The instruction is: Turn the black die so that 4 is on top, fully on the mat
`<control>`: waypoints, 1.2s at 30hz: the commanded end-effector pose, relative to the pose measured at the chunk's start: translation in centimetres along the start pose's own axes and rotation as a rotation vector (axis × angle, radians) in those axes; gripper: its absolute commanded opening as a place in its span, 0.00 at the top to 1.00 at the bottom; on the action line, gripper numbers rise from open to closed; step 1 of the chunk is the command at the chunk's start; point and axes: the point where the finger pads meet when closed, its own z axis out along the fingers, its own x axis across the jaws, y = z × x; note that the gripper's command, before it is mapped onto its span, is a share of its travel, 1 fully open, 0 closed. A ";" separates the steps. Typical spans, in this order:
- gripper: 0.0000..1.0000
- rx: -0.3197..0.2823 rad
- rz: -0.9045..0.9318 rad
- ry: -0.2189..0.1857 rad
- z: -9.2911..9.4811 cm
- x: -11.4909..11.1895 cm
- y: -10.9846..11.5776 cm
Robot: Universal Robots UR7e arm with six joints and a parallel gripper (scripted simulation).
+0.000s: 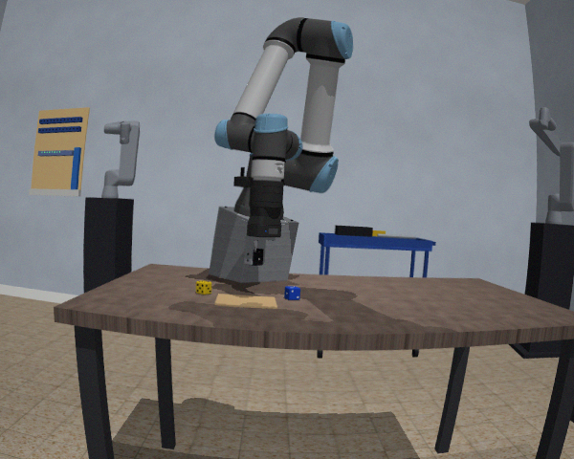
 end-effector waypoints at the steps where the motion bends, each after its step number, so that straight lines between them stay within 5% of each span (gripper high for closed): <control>1: 0.43 -0.007 -0.109 0.000 0.0 -0.7 0.0; 29: 0.43 -0.008 -0.207 0.000 0.0 -1.2 -0.1; 36: 0.43 -0.051 -0.207 0.007 0.1 -1.2 -0.1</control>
